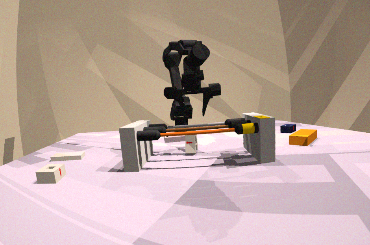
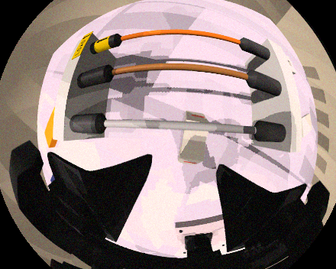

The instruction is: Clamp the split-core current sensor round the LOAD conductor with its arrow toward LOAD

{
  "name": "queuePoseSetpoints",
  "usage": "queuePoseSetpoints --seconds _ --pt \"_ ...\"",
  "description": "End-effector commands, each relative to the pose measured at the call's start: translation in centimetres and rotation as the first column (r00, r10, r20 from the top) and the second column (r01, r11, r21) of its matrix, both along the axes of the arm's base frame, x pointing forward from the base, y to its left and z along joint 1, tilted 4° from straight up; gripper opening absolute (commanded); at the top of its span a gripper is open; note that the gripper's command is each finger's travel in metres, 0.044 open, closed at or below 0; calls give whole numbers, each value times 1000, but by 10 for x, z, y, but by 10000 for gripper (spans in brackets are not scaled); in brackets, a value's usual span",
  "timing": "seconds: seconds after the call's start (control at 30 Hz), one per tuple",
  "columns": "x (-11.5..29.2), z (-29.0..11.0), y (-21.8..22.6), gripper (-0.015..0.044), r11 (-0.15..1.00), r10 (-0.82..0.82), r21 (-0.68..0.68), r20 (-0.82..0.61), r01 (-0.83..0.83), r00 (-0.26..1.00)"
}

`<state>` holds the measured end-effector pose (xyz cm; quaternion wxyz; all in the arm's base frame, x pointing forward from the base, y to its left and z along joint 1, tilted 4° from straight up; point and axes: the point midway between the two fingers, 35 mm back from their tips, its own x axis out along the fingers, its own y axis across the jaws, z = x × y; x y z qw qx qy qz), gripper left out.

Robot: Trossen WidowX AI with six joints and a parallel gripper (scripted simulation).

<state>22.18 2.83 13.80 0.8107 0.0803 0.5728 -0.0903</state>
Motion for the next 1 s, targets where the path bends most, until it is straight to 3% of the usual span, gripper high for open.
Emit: queuePoseSetpoints --seconds 0.0,0.97 --pt "-1 -4 -2 283 1000 -13 -3 4 13 1000" --pt "15 -48 -5 283 1000 -13 -3 5 13 1000"
